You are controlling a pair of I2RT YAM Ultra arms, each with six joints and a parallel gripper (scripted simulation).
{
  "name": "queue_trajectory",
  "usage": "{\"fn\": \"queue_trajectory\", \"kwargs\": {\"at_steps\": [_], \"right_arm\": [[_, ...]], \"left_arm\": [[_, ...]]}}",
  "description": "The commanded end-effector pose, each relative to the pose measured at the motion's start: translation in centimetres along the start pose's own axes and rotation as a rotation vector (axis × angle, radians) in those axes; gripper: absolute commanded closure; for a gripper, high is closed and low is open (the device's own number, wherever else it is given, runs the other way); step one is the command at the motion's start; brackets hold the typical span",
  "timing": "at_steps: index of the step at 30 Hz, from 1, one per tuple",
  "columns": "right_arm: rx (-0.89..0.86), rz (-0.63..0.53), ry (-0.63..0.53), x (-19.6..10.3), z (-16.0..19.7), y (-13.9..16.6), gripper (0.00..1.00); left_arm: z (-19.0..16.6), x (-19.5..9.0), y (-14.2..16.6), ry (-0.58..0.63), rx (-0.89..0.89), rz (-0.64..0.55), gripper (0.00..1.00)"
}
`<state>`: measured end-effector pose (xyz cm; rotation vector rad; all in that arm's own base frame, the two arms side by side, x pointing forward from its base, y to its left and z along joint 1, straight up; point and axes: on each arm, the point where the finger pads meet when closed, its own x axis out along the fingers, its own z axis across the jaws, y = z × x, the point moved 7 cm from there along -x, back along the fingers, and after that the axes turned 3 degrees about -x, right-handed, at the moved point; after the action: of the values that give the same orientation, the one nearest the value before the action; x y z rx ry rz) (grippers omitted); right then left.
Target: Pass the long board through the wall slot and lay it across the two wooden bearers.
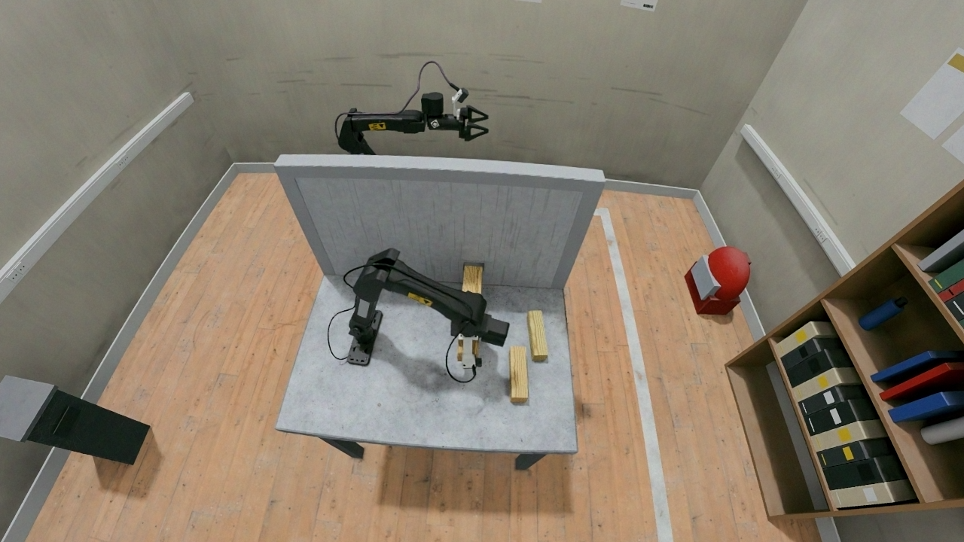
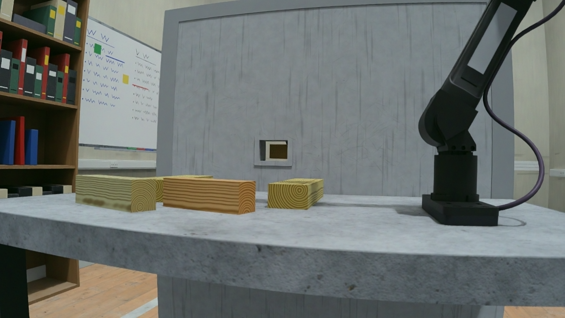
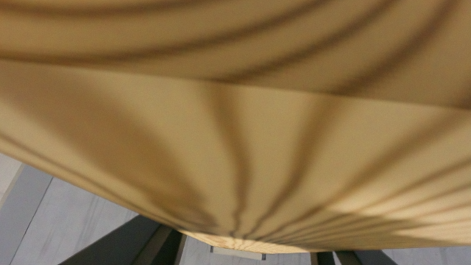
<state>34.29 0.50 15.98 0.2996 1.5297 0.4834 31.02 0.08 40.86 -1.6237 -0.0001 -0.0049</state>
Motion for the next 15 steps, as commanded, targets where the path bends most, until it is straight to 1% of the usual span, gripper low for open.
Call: {"fn": "queue_trajectory", "kwargs": {"at_steps": [1,3,4,7,11,13,15], "right_arm": [[-0.012,0.059,-0.046,-0.9,0.2,1.8,1.00],[-0.020,0.057,-0.059,-0.8,0.2,1.9,1.00],[-0.010,0.061,-0.043,-0.3,-0.1,1.8,1.00],[-0.034,0.052,-0.082,-1.6,0.9,2.5,1.00],[-0.009,0.065,-0.040,0.0,-0.1,2.2,1.00],[-0.016,0.063,-0.044,-1.0,0.2,2.8,1.00],[-0.016,0.063,-0.044,-1.0,0.2,2.8,1.00]], "left_arm": [[-0.3,-1.0,-1.1,0.006,0.009,-0.033,0.00],[-0.3,-1.0,-1.1,0.006,0.009,-0.033,0.00],[-0.3,-1.0,-1.1,0.006,0.009,-0.033,0.00],[-0.3,-1.0,-1.1,0.006,0.009,-0.033,0.00],[-0.3,-1.0,-1.1,0.006,0.009,-0.033,0.00],[-0.3,-1.0,-1.1,0.006,0.009,-0.033,0.00],[-0.3,-1.0,-1.1,0.006,0.009,-0.033,0.00]]}}
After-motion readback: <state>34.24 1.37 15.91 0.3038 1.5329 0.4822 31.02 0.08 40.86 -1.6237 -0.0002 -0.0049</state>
